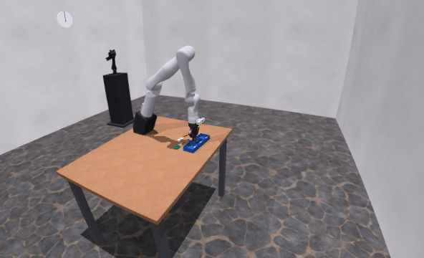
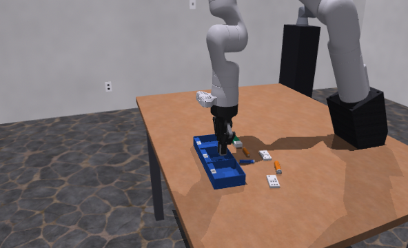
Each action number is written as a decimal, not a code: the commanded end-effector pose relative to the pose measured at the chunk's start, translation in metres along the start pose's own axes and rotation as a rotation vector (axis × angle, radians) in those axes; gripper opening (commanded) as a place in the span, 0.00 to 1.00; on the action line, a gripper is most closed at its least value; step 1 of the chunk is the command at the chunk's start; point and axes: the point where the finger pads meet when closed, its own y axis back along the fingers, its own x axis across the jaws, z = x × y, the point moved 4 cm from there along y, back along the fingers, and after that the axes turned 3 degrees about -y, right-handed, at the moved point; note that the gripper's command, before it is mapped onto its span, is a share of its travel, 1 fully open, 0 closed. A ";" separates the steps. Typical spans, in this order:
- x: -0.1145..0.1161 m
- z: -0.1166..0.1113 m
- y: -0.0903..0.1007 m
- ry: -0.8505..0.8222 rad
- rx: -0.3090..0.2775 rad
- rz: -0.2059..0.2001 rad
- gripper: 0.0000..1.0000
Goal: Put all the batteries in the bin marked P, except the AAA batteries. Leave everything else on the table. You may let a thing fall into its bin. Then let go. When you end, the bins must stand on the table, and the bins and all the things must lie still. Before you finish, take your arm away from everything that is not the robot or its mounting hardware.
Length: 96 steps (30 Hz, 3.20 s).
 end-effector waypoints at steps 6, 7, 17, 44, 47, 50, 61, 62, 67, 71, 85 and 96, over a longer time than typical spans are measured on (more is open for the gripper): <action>0.000 0.005 -0.006 -0.003 -0.013 -0.003 0.09; 0.000 0.005 -0.006 -0.003 -0.013 -0.003 0.09; 0.000 0.005 -0.006 -0.003 -0.013 -0.003 0.09; 0.000 0.005 -0.006 -0.003 -0.012 -0.003 0.09; 0.000 0.005 -0.006 -0.003 -0.012 -0.003 0.09; 0.000 0.005 -0.006 -0.003 -0.012 -0.003 0.09; 0.000 0.005 0.004 -0.003 -0.013 -0.003 0.09; 0.000 0.005 0.006 -0.003 -0.013 -0.003 0.09; 0.000 0.005 0.012 -0.003 -0.013 -0.003 0.09; 0.000 0.005 0.018 -0.003 -0.013 -0.003 0.09; 0.000 0.004 0.039 -0.003 -0.013 -0.003 0.09; -0.020 0.005 0.039 -0.003 -0.013 -0.003 0.09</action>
